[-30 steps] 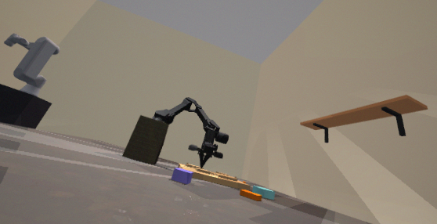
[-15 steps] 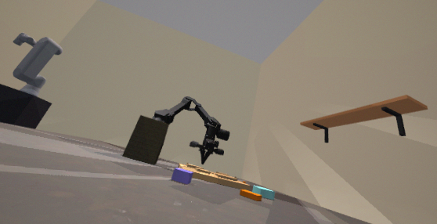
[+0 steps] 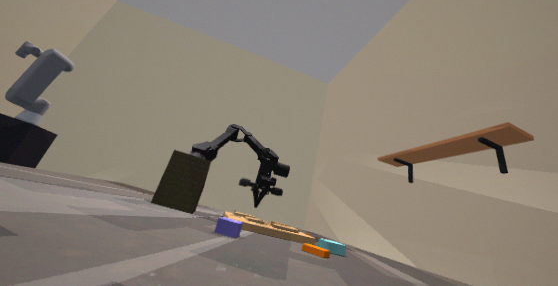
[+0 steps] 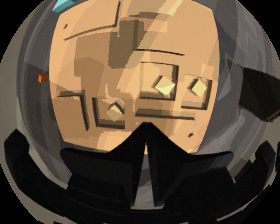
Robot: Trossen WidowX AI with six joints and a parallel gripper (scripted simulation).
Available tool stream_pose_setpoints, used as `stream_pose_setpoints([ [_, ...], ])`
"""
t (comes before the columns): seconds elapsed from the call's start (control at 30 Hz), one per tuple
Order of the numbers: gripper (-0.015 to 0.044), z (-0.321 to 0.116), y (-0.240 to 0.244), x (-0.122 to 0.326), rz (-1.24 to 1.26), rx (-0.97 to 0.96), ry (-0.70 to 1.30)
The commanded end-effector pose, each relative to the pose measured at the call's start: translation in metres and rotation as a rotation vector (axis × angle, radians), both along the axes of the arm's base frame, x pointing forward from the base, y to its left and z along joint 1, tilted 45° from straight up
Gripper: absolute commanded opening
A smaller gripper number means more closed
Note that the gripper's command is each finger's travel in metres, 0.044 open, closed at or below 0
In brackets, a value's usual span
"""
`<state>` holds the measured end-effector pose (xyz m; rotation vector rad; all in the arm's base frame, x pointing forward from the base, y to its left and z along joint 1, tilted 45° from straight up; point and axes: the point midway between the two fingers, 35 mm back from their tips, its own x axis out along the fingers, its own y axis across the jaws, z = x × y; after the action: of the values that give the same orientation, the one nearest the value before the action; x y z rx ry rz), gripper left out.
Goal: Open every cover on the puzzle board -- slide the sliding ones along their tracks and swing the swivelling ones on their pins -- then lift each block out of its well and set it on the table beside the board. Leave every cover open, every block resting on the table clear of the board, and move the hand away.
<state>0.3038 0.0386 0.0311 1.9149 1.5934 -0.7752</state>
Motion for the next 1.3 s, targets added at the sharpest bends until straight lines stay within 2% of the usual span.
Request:
stream_pose_setpoints([
  [0.0, 0.0000, -0.004, -0.005, 0.004, 0.046, -0.011, -0.042],
  [0.53, 0.0000, -0.049, -0.074, 0.036, 0.580, -0.131, -0.547],
  [1.03, 0.0000, -0.105, -0.141, 0.042, 1.081, -0.223, -1.030],
  [1.27, 0.0000, -0.111, -0.147, 0.041, 1.129, -0.231, -1.078],
])
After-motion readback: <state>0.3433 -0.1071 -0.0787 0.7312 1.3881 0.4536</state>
